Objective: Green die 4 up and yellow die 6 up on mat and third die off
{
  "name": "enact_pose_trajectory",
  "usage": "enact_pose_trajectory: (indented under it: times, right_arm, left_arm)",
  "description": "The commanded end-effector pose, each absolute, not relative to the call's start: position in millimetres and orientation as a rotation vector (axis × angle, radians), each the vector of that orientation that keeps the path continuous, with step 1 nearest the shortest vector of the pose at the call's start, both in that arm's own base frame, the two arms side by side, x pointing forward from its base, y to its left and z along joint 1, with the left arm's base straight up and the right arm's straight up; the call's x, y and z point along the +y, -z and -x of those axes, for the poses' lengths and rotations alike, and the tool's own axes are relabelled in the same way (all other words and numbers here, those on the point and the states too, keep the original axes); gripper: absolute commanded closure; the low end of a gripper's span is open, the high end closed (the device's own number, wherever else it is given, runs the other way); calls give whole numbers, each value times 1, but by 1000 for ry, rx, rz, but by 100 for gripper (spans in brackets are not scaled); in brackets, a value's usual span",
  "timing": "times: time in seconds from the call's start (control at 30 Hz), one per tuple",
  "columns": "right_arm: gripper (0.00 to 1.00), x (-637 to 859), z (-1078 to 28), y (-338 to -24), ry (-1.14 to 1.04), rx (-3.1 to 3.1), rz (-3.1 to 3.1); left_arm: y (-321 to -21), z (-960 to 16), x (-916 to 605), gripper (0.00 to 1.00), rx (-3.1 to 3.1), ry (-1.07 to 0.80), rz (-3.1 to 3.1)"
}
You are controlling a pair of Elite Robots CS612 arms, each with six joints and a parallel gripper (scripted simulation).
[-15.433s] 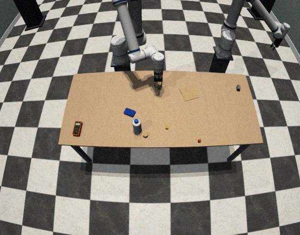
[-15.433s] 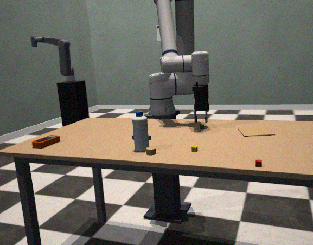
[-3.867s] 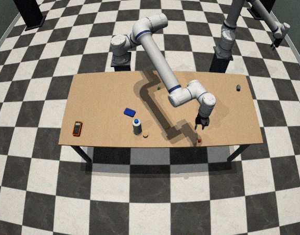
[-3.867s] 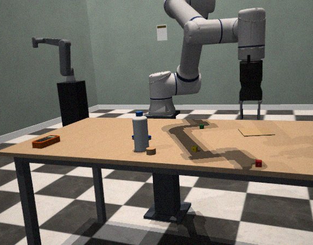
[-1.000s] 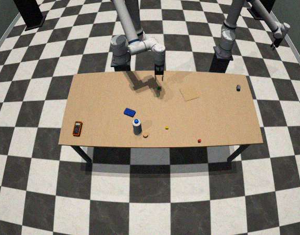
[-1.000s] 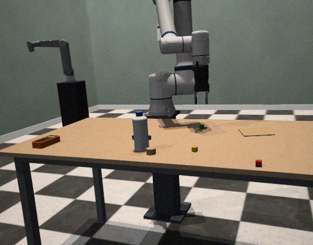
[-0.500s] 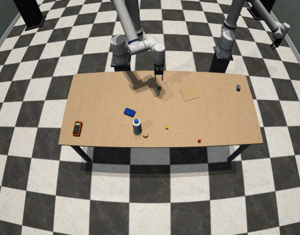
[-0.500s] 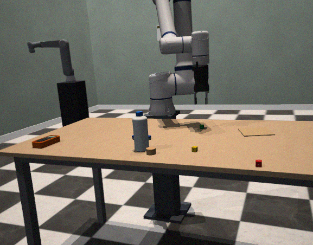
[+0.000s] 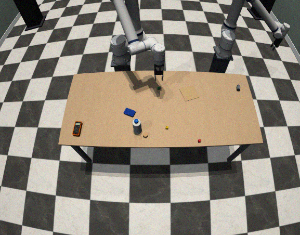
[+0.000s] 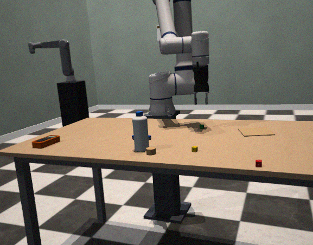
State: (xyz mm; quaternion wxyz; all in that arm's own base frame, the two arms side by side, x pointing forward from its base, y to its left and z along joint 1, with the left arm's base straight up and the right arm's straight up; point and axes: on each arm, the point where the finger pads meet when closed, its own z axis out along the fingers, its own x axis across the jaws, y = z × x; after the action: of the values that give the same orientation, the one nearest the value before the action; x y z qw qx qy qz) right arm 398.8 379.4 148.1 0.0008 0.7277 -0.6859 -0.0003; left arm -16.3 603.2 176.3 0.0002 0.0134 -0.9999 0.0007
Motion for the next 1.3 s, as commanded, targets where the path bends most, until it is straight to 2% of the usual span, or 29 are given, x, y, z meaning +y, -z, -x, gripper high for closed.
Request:
enact_pose_trajectory:
  times: [0.0,0.33,1.27]
  right_arm:
    - [0,380,-400,-147,0,-2093,-2343]
    - [0,382,-403,-140,0,-1846,-2542]
    - [0,384,-403,-110,0,-541,-3095]
  left_arm:
    - [-177,16,604,0,-3141,0,-42]
    - [-177,16,604,0,-3141,0,-42]
    - [-177,16,604,0,-3141,0,-42]
